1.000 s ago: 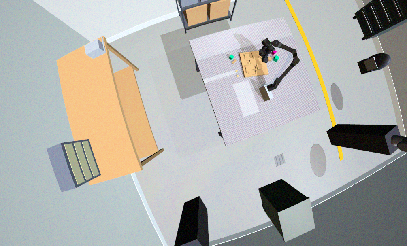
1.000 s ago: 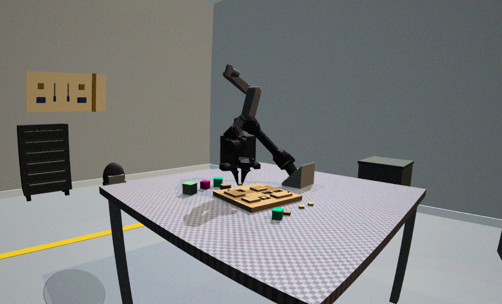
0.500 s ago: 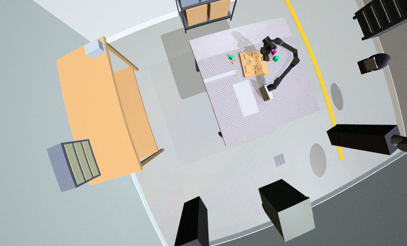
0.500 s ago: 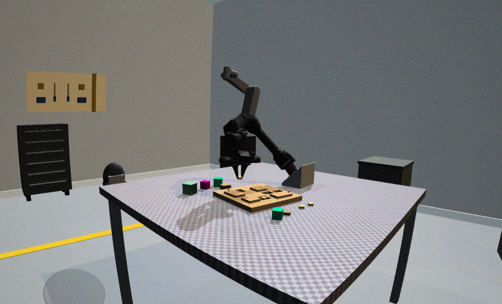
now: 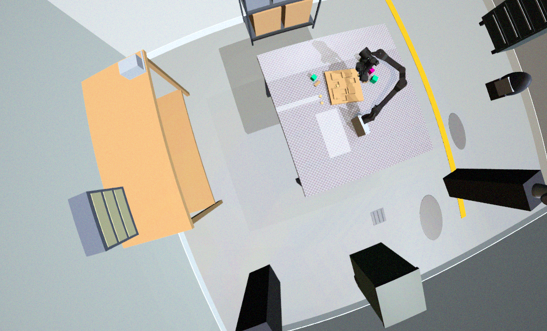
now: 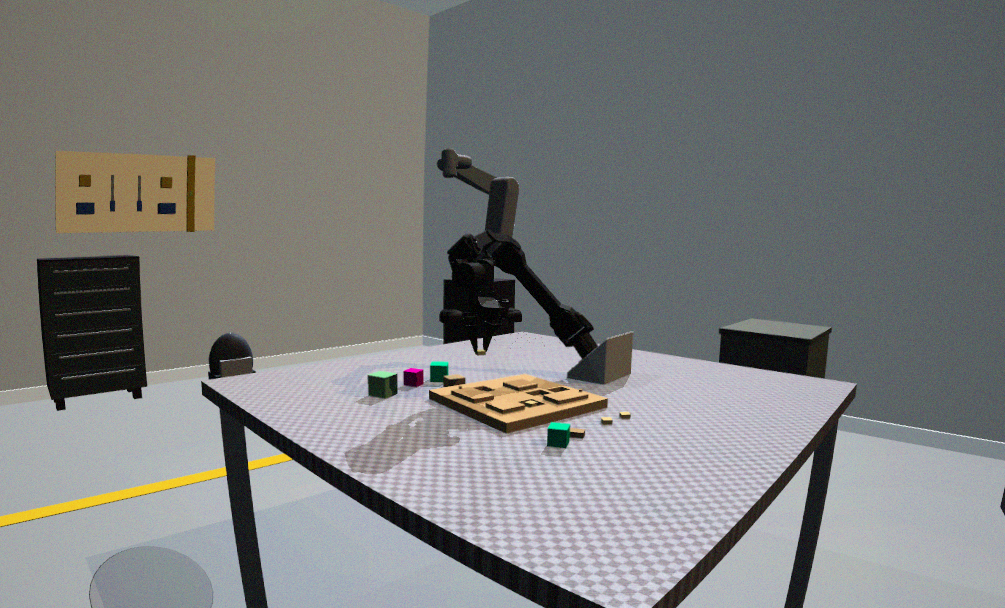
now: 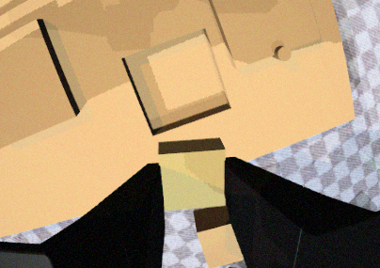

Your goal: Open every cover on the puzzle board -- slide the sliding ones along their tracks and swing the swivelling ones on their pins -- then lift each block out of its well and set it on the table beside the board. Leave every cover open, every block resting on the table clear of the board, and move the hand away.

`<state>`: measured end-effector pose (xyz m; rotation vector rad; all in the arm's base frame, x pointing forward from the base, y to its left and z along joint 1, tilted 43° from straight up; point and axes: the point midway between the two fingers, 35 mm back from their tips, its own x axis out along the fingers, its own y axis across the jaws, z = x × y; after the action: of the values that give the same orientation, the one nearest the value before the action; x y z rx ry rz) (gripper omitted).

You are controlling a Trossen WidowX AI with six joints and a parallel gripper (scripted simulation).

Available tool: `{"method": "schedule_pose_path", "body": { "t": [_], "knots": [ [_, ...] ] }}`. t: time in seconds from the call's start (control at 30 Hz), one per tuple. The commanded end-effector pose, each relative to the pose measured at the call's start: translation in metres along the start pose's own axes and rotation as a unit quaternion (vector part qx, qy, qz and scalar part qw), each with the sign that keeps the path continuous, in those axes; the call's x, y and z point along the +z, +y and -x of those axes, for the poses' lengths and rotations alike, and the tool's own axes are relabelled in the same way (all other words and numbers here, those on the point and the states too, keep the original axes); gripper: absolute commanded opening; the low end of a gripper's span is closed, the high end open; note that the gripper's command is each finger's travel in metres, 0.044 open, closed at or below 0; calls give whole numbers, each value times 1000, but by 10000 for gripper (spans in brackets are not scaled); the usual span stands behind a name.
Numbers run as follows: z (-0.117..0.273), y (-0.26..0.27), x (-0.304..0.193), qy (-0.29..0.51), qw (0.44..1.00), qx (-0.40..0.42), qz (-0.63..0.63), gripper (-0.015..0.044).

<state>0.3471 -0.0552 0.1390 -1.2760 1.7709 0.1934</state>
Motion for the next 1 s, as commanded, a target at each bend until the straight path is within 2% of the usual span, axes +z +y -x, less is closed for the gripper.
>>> {"method": "schedule_pose_path", "body": {
  "t": [0.0, 0.97],
  "knots": [
    [2, 3, -16, -1, 1000, 2, 4, 80],
    [2, 39, -122, 1, 1000, 3, 5, 80]
  ]
}}
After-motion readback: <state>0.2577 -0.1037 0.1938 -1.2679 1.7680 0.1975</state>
